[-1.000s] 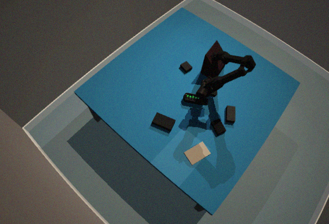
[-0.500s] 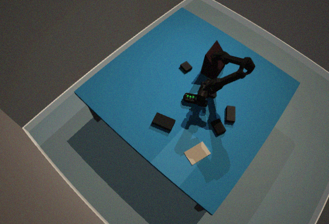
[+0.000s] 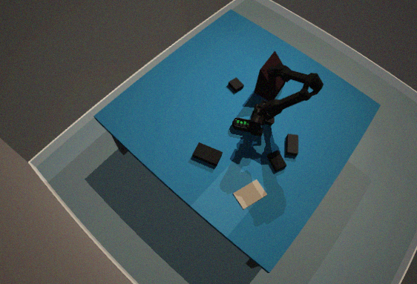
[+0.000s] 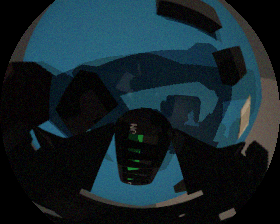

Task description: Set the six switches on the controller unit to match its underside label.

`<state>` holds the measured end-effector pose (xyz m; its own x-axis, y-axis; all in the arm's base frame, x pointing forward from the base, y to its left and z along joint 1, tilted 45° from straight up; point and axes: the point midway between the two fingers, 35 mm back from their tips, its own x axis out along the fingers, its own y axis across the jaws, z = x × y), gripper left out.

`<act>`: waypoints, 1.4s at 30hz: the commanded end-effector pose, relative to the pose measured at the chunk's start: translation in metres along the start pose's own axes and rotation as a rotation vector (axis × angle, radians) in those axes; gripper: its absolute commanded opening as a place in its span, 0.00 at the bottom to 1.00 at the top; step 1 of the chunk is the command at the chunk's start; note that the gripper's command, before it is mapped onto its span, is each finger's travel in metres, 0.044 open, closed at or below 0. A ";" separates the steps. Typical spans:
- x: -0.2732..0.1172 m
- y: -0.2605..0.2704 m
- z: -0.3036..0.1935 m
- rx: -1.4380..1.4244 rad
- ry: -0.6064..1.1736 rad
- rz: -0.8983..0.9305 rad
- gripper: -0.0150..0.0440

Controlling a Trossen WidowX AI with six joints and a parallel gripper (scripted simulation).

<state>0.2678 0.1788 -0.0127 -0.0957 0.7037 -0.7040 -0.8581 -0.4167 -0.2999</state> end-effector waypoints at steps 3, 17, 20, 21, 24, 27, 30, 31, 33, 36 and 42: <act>0.000 0.000 -0.001 0.004 0.004 -0.001 0.70; 0.000 -0.006 -0.003 0.004 0.004 -0.001 0.25; 0.000 -0.009 -0.004 0.004 0.004 -0.001 0.25; 0.000 -0.010 -0.005 0.004 0.004 -0.001 0.25; -0.001 -0.012 -0.006 0.004 0.004 -0.001 0.25; -0.001 -0.013 -0.006 0.003 0.004 -0.001 0.25; -0.001 -0.013 -0.006 0.003 0.004 -0.001 0.25; -0.001 -0.013 -0.006 0.003 0.004 -0.001 0.25; -0.001 -0.013 -0.006 0.003 0.004 -0.001 0.25; -0.001 -0.014 -0.007 0.003 0.004 -0.001 0.25; -0.001 -0.014 -0.007 0.003 0.004 -0.001 0.25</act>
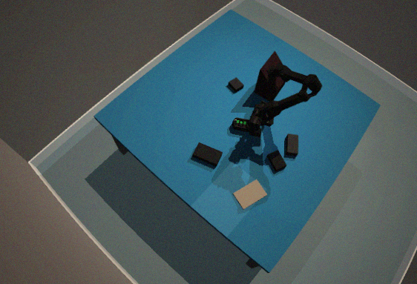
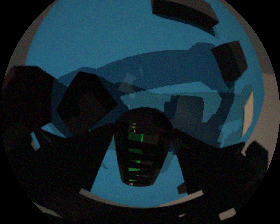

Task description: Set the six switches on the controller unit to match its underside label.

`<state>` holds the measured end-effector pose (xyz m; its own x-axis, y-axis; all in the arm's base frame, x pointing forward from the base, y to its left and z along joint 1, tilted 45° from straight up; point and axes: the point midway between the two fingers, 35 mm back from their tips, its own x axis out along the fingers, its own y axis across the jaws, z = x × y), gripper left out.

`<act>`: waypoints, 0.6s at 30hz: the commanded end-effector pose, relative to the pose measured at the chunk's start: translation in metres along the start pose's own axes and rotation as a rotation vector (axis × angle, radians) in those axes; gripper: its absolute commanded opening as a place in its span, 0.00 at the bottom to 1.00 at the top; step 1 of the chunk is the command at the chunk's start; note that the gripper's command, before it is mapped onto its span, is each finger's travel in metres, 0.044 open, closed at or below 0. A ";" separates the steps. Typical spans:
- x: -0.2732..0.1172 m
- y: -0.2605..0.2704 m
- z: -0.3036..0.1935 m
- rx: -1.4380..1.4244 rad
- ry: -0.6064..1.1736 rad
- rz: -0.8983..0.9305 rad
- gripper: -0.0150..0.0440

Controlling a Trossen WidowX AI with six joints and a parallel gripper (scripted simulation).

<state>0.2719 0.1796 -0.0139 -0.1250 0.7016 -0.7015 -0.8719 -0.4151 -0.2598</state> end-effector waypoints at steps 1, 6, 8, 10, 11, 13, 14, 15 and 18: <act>-0.003 -0.011 -0.004 -0.030 0.019 -0.027 0.25; -0.003 -0.012 -0.004 -0.030 0.019 -0.027 0.25; -0.003 -0.012 -0.004 -0.030 0.019 -0.027 0.25; -0.003 -0.012 -0.004 -0.030 0.019 -0.027 0.25; -0.003 -0.012 -0.004 -0.031 0.019 -0.027 0.25; -0.003 -0.013 -0.005 -0.031 0.019 -0.027 0.25; -0.003 -0.013 -0.005 -0.031 0.019 -0.027 0.25; -0.003 -0.013 -0.005 -0.031 0.019 -0.027 0.25; -0.003 -0.015 -0.005 -0.031 0.019 -0.027 0.25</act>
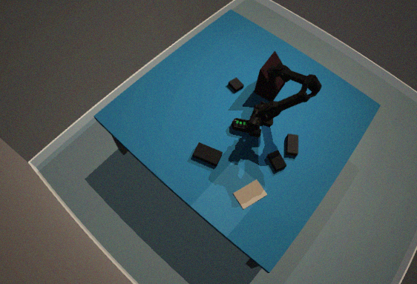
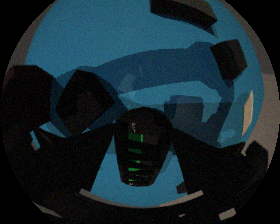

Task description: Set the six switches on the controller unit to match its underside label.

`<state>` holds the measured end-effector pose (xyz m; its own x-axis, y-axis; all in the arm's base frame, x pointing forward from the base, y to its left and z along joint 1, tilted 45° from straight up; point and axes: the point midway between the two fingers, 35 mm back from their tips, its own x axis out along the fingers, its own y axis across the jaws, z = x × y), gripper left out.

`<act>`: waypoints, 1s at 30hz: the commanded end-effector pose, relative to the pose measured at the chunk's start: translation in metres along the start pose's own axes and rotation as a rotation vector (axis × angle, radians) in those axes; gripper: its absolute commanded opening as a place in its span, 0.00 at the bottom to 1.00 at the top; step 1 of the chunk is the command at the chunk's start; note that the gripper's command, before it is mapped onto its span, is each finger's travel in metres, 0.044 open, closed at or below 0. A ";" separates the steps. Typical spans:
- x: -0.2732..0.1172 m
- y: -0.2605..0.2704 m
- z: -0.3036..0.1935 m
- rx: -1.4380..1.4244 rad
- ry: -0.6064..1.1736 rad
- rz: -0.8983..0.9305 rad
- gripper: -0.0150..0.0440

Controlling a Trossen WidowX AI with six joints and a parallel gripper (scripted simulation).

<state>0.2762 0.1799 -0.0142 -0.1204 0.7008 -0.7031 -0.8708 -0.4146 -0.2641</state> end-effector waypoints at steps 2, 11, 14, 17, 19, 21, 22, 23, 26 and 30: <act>-0.003 -0.012 -0.004 -0.028 0.015 -0.024 0.25; -0.003 -0.015 -0.005 -0.028 0.015 -0.024 0.25; -0.003 -0.016 -0.005 -0.028 0.015 -0.024 0.25; -0.003 -0.018 -0.006 -0.028 0.015 -0.024 0.25; -0.003 -0.019 -0.006 -0.028 0.015 -0.024 0.25; -0.003 -0.020 -0.007 -0.028 0.015 -0.024 0.25; -0.003 -0.021 -0.007 -0.028 0.015 -0.024 0.25; -0.003 -0.021 -0.007 -0.028 0.015 -0.024 0.25; -0.003 -0.023 -0.008 -0.028 0.015 -0.025 0.25; -0.003 -0.025 -0.009 -0.028 0.015 -0.025 0.25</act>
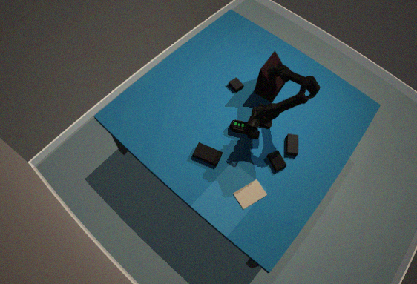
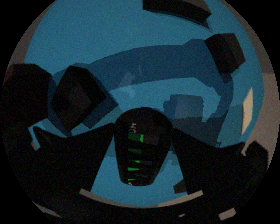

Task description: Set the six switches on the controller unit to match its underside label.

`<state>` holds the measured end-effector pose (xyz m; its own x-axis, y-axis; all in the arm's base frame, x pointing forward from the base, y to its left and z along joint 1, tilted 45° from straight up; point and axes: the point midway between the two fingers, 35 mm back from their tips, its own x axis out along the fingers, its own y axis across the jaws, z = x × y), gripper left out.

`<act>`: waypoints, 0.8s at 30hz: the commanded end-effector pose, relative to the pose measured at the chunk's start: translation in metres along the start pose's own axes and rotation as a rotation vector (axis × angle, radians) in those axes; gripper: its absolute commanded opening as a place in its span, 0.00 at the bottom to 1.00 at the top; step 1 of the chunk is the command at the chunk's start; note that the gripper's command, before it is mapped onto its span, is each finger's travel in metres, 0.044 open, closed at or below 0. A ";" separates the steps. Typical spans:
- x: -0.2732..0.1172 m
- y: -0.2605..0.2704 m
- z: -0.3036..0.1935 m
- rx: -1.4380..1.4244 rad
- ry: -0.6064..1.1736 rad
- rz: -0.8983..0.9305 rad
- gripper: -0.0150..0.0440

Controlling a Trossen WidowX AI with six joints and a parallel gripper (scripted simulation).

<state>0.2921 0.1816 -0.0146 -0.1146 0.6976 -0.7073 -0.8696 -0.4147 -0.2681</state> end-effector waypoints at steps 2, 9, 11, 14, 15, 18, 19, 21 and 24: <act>-0.003 -0.012 -0.002 -0.025 0.008 -0.022 0.25; -0.003 -0.016 -0.004 -0.025 0.008 -0.022 0.25; -0.003 -0.018 -0.005 -0.025 0.008 -0.022 0.25; 0.000 -0.008 -0.003 0.000 0.000 -0.001 0.34; 0.000 -0.008 -0.003 0.000 0.000 -0.001 0.39; 0.000 -0.008 -0.003 0.000 0.000 -0.001 0.52; 0.000 -0.008 -0.003 0.000 0.000 -0.001 0.57; 0.000 -0.008 -0.003 0.000 0.000 -0.001 0.65; 0.000 -0.008 -0.003 0.000 0.000 -0.001 0.79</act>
<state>0.3003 0.1830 -0.0143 -0.1143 0.6974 -0.7075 -0.8700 -0.4141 -0.2677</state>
